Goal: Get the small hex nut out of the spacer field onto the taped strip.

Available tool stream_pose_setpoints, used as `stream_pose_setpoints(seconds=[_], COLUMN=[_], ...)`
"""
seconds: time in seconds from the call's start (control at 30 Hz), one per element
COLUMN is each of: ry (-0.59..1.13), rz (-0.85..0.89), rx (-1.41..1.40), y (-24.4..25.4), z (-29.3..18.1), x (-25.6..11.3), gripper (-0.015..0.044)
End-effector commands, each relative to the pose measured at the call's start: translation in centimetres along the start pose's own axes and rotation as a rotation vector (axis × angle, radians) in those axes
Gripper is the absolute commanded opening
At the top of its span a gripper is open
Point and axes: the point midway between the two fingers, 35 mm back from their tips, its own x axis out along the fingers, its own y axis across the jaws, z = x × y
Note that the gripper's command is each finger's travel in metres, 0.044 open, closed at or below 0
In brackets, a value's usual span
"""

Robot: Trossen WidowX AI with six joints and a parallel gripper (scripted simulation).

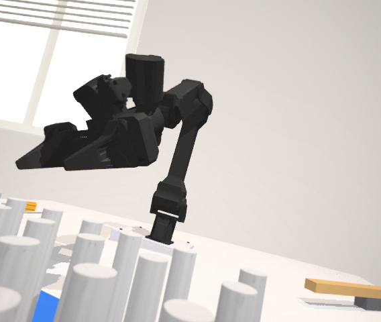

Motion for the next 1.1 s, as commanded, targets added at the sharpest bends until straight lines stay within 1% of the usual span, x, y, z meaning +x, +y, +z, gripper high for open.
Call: stream_pose_setpoints(seconds=[0.0, 0.13, 0.3, 0.6, 0.77, 0.97, 1.07], ry=[0.082, 0.128, 0.166, 0.158, 0.105, -0.002, -0.011], rz=[-0.15, -0.276, -0.46, -0.823, -1.039, -1.318, -1.337], rx=[0.361, 0.649, 1.051, 1.742, 2.101, 2.501, 2.525], y=[-6.7, -12.3, -19.5, -30.1, -34.9, -39.7, -39.9], z=[1.9, 2.7, 2.6, 0.2, -1.7, -4.3, -4.4], x=[2.1, 2.9, 2.9, 0.5, -1.9, -5.5, -5.8], gripper=[0.044, 0.044, 0.044, 0.044, 0.044, 0.044, 0.044])
